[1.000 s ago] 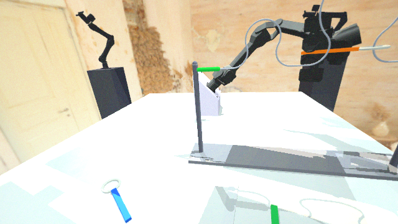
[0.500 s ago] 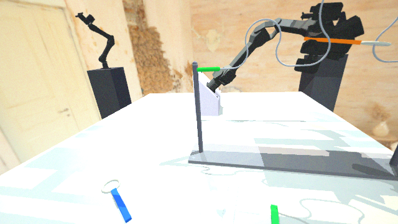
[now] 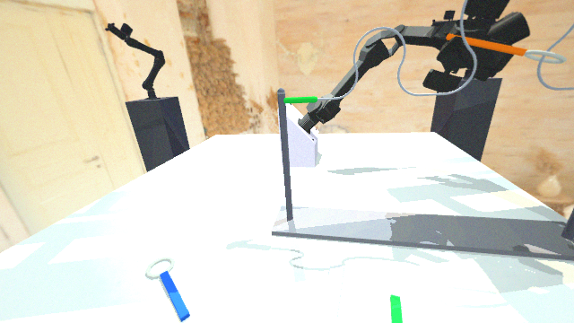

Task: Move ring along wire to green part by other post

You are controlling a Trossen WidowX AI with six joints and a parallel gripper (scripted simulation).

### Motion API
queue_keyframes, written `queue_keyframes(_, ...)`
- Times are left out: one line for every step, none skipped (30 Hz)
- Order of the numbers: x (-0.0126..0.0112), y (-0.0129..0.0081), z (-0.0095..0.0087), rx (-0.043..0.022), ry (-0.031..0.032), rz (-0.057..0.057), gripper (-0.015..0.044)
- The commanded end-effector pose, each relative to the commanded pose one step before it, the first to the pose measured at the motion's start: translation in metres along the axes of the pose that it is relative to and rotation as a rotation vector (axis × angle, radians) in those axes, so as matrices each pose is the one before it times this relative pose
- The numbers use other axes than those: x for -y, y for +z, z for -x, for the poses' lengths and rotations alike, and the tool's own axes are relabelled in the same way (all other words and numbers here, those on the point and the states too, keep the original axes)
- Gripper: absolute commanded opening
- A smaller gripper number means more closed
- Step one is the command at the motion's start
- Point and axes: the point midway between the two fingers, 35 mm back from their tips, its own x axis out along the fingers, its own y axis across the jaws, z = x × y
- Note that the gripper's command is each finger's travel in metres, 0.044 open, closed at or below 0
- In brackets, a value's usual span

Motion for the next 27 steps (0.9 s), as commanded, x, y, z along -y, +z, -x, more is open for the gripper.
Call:
queue_keyframes(0.01149,-0.00047,0.00056,0.00372,-0.03092,0.0376,-0.0150)
queue_keyframes(0.00191,0.00010,-0.00100,0.00842,-0.00505,0.0109,-0.0150)
queue_keyframes(0.00159,0.00010,-0.00106,0.00863,-0.00398,0.0092,-0.0150)
queue_keyframes(0.00182,0.00013,-0.00131,0.01064,-0.00447,0.0106,-0.0150)
queue_keyframes(0.00221,0.00016,-0.00163,0.01328,-0.00544,0.0128,-0.0150)
queue_keyframes(0.00271,0.00017,-0.00168,0.01423,-0.00688,0.0152,-0.0150)
queue_keyframes(0.00290,0.00013,-0.00109,0.00979,-0.00723,0.0154,-0.0150)
queue_keyframes(0.00340,0.00014,-0.00072,0.00700,-0.00819,0.0173,-0.0150)
queue_keyframes(0.00290,0.00011,-0.00029,0.00318,-0.00662,0.0143,-0.0150)
queue_keyframes(0.00244,0.00009,-0.00008,0.00124,-0.00532,0.0119,-0.0150)
queue_keyframes(0.00216,0.00010,0.00001,0.00047,-0.00438,0.0100,-0.0150)
queue_keyframes(0.00284,0.00018,0.00008,0.00021,-0.00501,0.0118,-0.0150)
queue_keyframes(0.00210,0.00017,0.00010,-0.00008,-0.00326,0.0080,-0.0150)
queue_keyframes(0.00175,0.00015,0.00009,-0.00015,-0.00253,0.0063,-0.0150)
queue_keyframes(0.00096,0.00008,0.00005,-0.00012,-0.00122,0.0034,-0.0150)
queue_keyframes(0.00108,0.00009,0.00006,-0.00013,-0.00144,0.0037,-0.0150)
queue_keyframes(0.00132,0.00011,0.00008,-0.00013,-0.00133,0.0035,-0.0150)
queue_keyframes(0.00118,0.00011,0.00008,-0.00010,-0.00046,0.0016,-0.0150)
queue_keyframes(0.00111,0.00010,0.00007,-0.00009,-0.00014,0.0009,-0.0150)
queue_keyframes(0.00108,0.00010,0.00007,-0.00009,-0.00003,0.0007,-0.0150)
queue_keyframes(0.00107,0.00010,0.00007,-0.00009,0.00001,0.0007,-0.0150)
queue_keyframes(0.00085,0.00008,0.00005,-0.00006,0.00074,-0.0010,-0.0150)
queue_keyframes(0.00062,0.00006,0.00003,-0.00002,0.00162,-0.0029,-0.0150)
queue_keyframes(0.00056,0.00006,0.00003,0.00000,0.00197,-0.0036,-0.0150)
queue_keyframes(0.00054,0.00006,0.00003,0.00000,0.00207,-0.0039,-0.0150)
queue_keyframes(0.00052,0.00006,0.00003,0.00000,0.00209,-0.0039,-0.0150)
queue_keyframes(0.00036,0.00004,0.00002,0.00003,0.00262,-0.0051,-0.0150)
